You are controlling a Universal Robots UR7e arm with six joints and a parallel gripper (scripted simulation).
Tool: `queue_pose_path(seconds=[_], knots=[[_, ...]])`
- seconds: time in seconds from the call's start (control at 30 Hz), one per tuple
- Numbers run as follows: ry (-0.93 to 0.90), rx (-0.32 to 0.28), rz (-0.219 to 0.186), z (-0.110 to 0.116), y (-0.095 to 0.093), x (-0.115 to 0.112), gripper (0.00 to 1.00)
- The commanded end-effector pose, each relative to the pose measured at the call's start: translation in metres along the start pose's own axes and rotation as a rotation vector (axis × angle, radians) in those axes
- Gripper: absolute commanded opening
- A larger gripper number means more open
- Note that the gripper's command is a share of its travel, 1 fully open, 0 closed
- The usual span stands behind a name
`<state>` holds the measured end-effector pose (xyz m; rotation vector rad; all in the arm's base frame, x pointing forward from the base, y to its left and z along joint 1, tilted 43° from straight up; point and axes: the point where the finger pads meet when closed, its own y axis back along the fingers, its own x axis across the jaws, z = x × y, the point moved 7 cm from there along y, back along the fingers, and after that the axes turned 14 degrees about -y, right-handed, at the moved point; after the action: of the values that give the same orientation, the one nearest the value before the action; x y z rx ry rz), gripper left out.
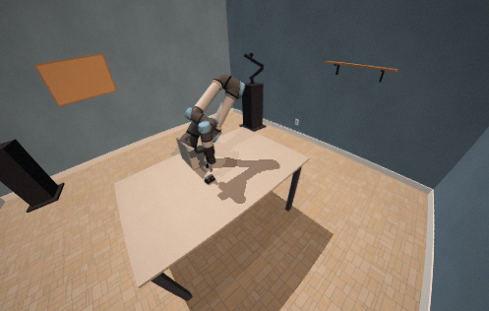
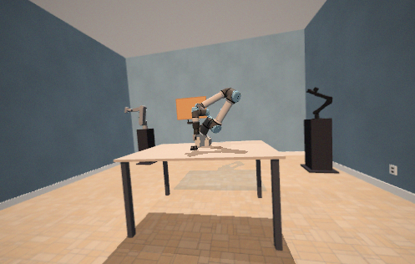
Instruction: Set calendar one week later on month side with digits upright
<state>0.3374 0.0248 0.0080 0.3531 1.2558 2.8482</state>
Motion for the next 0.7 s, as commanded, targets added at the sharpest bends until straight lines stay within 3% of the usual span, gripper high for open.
queue_pose_path(seconds=[0.0,0.47,0.5,0.67], knots=[[0.052,0.000,-0.001,0.0015,0.0001,-0.0010,1.00],[0.076,0.000,-0.001,0.0022,0.0000,-0.0013,1.00],[0.076,0.000,-0.001,0.0022,0.0000,-0.0013,0.87],[0.076,0.000,-0.001,0.0022,0.0000,-0.0013,0.87]])
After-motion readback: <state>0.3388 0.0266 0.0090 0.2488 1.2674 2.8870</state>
